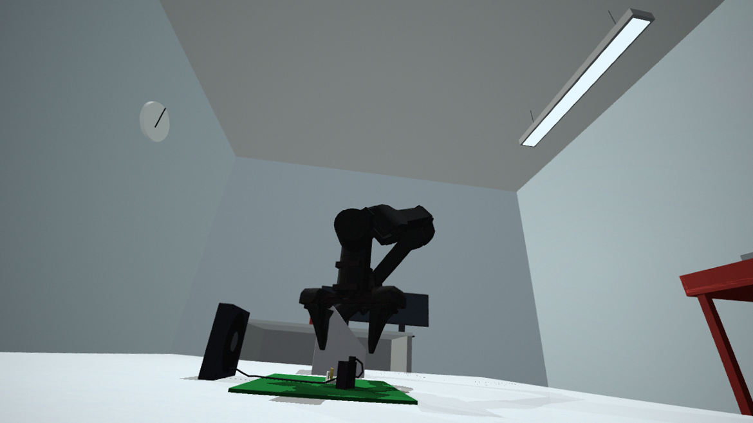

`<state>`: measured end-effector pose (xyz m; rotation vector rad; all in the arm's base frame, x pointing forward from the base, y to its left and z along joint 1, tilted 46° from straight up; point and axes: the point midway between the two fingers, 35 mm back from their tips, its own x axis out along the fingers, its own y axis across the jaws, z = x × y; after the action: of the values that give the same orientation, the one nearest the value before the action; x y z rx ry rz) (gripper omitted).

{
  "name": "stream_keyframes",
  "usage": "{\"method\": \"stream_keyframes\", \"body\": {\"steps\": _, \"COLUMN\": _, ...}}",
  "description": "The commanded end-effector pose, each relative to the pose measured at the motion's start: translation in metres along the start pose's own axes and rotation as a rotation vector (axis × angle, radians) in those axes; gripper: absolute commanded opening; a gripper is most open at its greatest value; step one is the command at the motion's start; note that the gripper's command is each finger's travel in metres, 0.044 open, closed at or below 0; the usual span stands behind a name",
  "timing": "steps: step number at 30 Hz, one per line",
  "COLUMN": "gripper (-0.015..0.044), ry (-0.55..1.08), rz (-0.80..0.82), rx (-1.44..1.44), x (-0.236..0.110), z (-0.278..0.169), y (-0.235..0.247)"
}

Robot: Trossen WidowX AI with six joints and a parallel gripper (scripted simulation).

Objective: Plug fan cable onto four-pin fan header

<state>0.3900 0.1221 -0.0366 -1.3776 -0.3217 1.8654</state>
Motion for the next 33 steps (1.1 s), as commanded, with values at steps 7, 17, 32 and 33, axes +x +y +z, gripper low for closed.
{"method": "stream_keyframes", "body": {"steps": 7, "gripper": 0.0440, "ry": -0.011, "rz": 0.002, "rx": 0.003, "x": 0.020, "z": 0.003, "y": 0.000}}
{"method": "stream_keyframes", "body": {"steps": 17, "gripper": 0.0440, "ry": -0.012, "rz": 0.001, "rx": 0.004, "x": 0.036, "z": 0.003, "y": 0.000}}
{"method": "stream_keyframes", "body": {"steps": 32, "gripper": 0.0309, "ry": -0.008, "rz": 0.001, "rx": 0.000, "x": 0.041, "z": 0.003, "y": 0.000}}
{"method": "stream_keyframes", "body": {"steps": 33, "gripper": 0.0282, "ry": -0.008, "rz": 0.001, "rx": 0.000, "x": 0.041, "z": 0.003, "y": 0.000}}
